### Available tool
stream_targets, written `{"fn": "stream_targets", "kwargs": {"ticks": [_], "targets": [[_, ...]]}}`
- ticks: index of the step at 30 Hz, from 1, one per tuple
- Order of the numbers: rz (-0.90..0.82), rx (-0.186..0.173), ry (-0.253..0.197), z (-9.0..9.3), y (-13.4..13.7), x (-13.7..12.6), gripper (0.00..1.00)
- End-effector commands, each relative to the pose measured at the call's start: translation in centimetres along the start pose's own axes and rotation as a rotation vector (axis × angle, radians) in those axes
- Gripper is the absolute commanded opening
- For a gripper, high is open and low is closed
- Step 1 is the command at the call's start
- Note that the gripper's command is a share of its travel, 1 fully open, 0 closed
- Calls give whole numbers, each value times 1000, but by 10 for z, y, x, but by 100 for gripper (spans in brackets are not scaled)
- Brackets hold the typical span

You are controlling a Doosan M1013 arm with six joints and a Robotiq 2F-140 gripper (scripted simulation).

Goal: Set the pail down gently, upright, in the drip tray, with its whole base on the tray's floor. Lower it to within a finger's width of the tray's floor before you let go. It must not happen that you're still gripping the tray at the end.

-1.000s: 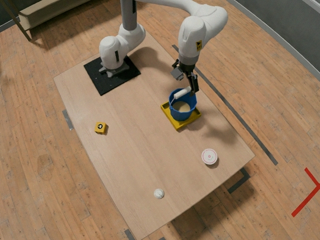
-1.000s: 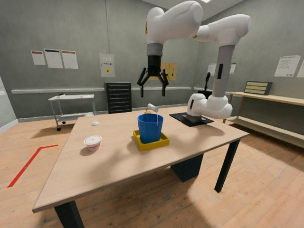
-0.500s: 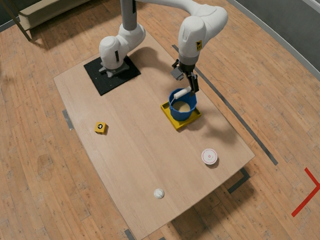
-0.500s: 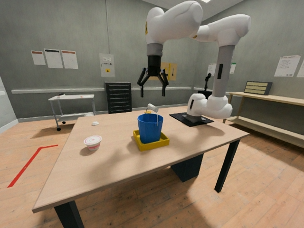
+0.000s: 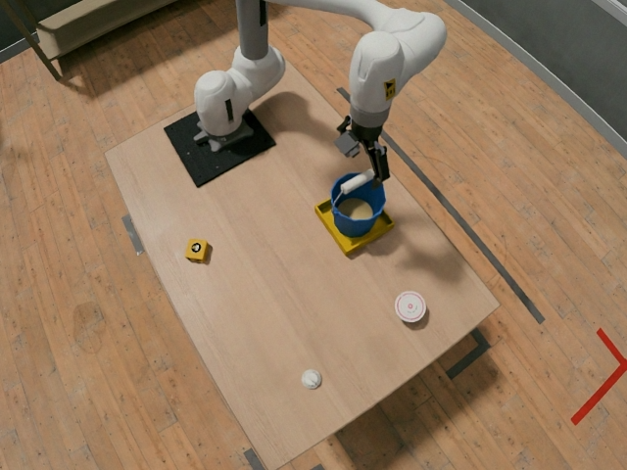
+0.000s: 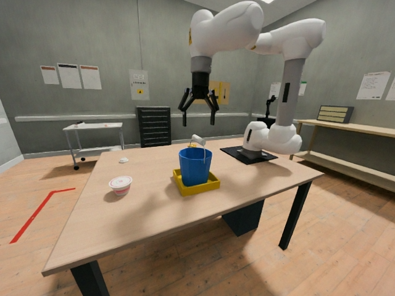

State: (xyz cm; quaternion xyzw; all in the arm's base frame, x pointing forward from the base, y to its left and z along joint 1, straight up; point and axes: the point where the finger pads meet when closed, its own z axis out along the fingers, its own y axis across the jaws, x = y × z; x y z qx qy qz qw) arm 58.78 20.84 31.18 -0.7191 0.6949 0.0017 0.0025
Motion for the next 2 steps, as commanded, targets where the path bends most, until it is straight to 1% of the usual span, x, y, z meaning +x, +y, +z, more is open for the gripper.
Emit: {"fn": "stream_targets", "kwargs": {"ticks": [1,2], "targets": [[0,1,-1,-1,0,0,100],[0,1,-1,-1,0,0,100]]}}
